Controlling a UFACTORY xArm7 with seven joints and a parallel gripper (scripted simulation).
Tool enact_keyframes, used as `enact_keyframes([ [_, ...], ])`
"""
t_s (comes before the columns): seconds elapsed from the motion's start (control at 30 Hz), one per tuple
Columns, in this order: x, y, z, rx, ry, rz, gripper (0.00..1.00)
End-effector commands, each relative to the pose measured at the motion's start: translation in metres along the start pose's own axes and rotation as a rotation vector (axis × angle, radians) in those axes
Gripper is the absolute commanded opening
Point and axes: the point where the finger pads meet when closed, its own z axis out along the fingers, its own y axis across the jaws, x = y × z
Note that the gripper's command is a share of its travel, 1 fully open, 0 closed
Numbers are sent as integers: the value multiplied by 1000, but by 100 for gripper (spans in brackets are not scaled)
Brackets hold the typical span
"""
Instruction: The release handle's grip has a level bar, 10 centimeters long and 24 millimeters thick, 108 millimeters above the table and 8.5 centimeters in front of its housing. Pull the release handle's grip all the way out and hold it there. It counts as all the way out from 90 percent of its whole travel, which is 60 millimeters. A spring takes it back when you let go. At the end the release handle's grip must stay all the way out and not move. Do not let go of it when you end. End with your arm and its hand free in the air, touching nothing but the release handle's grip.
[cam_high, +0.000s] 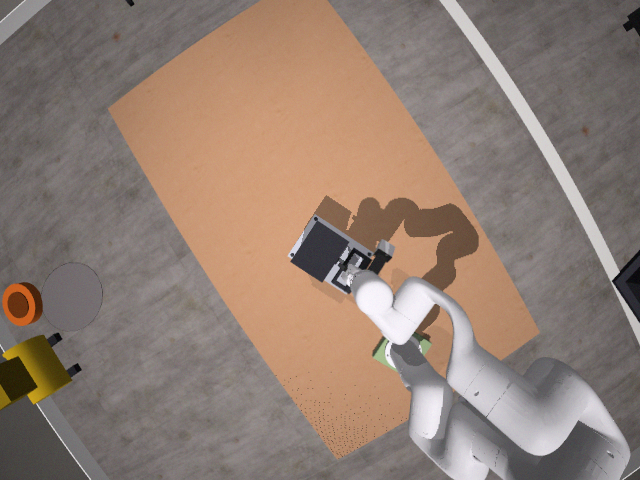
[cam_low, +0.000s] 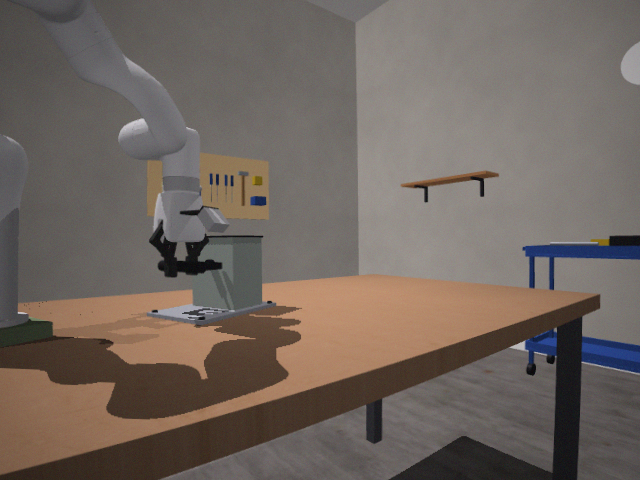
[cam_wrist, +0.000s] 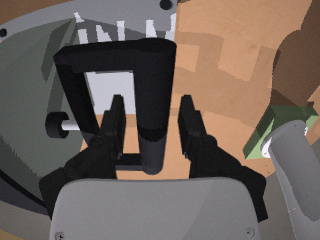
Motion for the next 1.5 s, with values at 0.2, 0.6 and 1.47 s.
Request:
enact_keyframes([
  [0.2, 0, -1, -1, 3, 1, 0, 0],
  [0.6, 0, -1, -1, 3, 1, 0, 0],
  [1.47, 0, -1, -1, 3, 1, 0, 0],
])
